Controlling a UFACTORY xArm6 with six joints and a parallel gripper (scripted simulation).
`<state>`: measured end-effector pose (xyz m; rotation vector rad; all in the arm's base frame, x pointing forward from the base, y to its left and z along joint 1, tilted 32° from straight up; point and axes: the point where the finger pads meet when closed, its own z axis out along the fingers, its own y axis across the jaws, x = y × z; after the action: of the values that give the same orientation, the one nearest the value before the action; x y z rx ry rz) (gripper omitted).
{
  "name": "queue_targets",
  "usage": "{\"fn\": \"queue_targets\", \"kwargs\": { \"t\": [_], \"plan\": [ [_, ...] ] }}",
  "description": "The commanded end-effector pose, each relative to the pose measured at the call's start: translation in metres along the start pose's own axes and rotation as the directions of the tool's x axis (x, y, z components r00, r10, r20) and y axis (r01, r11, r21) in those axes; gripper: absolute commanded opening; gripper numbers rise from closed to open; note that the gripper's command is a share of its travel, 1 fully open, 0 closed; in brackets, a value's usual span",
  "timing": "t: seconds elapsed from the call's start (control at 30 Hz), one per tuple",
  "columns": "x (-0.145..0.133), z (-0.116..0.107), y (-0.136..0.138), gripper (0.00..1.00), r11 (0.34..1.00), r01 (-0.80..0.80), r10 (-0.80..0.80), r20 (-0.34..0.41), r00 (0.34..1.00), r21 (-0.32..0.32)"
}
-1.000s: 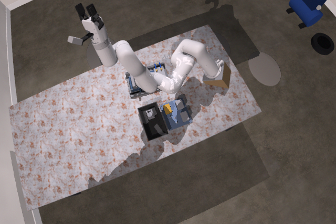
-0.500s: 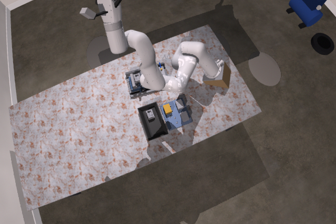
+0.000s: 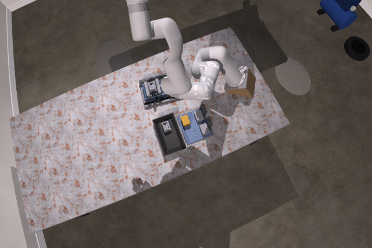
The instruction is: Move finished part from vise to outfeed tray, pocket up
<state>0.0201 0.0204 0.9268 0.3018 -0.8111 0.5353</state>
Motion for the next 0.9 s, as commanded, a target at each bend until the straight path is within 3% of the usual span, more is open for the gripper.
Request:
{"fn": "queue_targets", "kwargs": {
  "t": [0.0, 0.03, 0.07, 0.13, 0.17, 0.27, 0.33, 0.4, 0.43, 0.53, 0.57, 0.63, 0.73, 0.77, 0.83, 0.87],
  "plan": [
    [-0.002, 0.003, 0.007, 1.0, 1.0, 0.001, -0.001, 0.01, 1.0, 0.011],
    [-0.002, 0.003, 0.007, 1.0, 1.0, 0.001, -0.001, 0.01, 1.0, 0.011],
    [-0.026, 0.021, 0.001, 1.0, 0.997, 0.009, -0.014, 0.062, 0.998, 0.071],
    [-0.026, 0.021, 0.001, 1.0, 0.997, 0.009, -0.014, 0.062, 0.998, 0.071],
    [-0.04, 0.031, -0.004, 1.0, 0.994, 0.015, -0.025, 0.091, 0.996, 0.11],
    [-0.051, 0.037, -0.008, 1.0, 0.99, 0.018, -0.034, 0.111, 0.993, 0.139],
    [-0.074, 0.051, -0.021, 1.0, 0.978, 0.027, -0.06, 0.152, 0.987, 0.209],
    [-0.076, 0.052, -0.022, 1.0, 0.976, 0.028, -0.062, 0.155, 0.986, 0.215],
    [-0.093, 0.06, -0.034, 1.0, 0.962, 0.034, -0.085, 0.18, 0.98, 0.269],
    [-0.101, 0.064, -0.04, 1.0, 0.954, 0.037, -0.097, 0.191, 0.977, 0.297],
    [-0.116, 0.07, -0.054, 1.0, 0.936, 0.042, -0.122, 0.208, 0.971, 0.349],
    [-0.125, 0.073, -0.063, 1.0, 0.922, 0.046, -0.138, 0.217, 0.966, 0.383],
    [-0.125, 0.073, -0.063, 1.0, 0.922, 0.046, -0.138, 0.217, 0.966, 0.383],
    [-0.148, 0.077, -0.088, 1.0, 0.881, 0.056, -0.184, 0.231, 0.956, 0.471],
    [-0.148, 0.078, -0.088, 1.0, 0.879, 0.056, -0.185, 0.231, 0.955, 0.473],
    [-0.157, 0.078, -0.1, 1.0, 0.858, 0.06, -0.205, 0.233, 0.951, 0.51]
  ]
}}
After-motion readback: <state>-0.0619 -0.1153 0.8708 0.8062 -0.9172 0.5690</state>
